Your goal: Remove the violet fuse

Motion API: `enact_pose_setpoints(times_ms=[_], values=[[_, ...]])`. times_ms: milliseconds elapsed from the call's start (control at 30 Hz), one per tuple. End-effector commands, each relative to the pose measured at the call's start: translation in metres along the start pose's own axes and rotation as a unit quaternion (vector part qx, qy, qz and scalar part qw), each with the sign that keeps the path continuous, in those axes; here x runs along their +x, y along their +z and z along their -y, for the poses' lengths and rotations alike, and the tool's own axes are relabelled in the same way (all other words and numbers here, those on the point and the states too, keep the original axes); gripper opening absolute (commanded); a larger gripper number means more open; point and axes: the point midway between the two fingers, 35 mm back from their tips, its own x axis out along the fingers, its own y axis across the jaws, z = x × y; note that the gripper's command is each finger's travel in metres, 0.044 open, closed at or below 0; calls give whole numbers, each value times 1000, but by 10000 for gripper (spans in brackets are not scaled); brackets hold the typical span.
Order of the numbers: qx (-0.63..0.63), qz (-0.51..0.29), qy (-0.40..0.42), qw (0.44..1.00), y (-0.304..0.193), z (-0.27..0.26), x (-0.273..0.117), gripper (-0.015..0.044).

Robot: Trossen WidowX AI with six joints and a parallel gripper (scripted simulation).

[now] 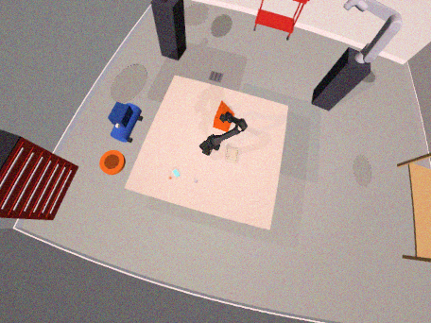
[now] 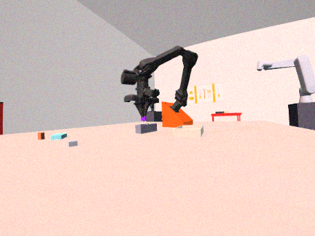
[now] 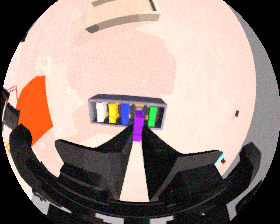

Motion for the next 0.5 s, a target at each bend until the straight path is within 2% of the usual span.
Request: enact_pose_setpoints(times_ms=[0, 467], values=[[-4, -2, -1, 1000, 0, 1, -7, 0], [-4, -4, -1, 1000, 11, 2, -21, 0]])
